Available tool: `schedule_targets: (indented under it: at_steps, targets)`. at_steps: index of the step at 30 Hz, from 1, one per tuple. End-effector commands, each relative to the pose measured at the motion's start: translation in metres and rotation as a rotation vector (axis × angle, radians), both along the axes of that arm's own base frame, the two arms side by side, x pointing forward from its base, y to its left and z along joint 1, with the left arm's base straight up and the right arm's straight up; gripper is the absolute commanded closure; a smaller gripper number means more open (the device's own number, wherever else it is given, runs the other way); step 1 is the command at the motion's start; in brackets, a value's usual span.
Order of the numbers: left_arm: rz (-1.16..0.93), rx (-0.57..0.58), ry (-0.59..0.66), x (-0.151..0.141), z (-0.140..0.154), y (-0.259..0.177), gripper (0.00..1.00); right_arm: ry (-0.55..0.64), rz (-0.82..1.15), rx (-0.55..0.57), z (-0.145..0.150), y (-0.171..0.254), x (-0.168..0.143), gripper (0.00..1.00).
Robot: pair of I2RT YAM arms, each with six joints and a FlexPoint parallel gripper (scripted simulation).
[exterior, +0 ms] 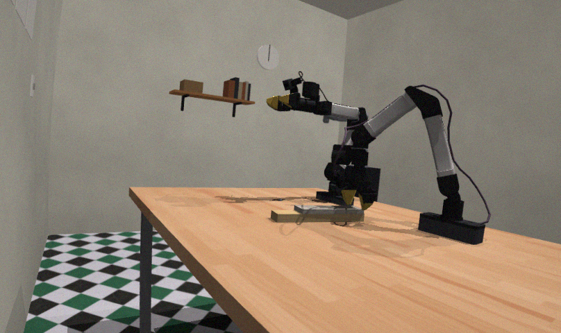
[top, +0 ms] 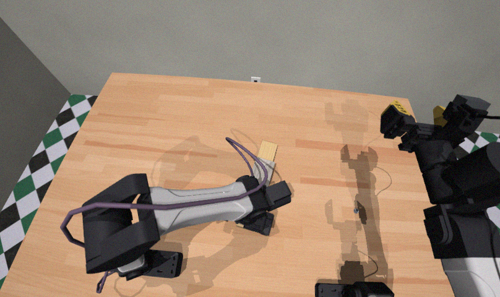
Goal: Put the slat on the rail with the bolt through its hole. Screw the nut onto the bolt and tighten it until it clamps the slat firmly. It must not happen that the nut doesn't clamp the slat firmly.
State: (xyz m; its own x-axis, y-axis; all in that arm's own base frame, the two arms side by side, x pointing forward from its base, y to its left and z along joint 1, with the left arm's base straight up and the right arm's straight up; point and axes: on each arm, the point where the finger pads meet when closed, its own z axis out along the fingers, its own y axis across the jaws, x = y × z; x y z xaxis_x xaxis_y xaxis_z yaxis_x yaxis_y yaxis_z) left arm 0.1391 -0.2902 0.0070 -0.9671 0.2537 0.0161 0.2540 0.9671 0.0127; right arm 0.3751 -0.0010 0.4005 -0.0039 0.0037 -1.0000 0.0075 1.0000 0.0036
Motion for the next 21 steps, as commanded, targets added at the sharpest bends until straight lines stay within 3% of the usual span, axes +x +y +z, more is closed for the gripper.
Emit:
schedule_targets:
  at_steps: [1, 15, 21]
  targets:
    - [0.002, -0.035, -0.022, 0.004, 0.034, -0.007, 0.00, -0.015, 0.007, -0.004, 0.006, 0.001, -0.001, 0.00]
    - [0.003, -0.022, -0.021, 0.004, 0.038, -0.006, 0.00, -0.015, 0.007, -0.004, 0.006, 0.001, -0.001, 0.00]
    - [0.016, -0.125, -0.081, 0.036, 0.050, -0.007, 0.00, -0.015, 0.007, -0.004, 0.006, 0.001, -0.001, 0.00]
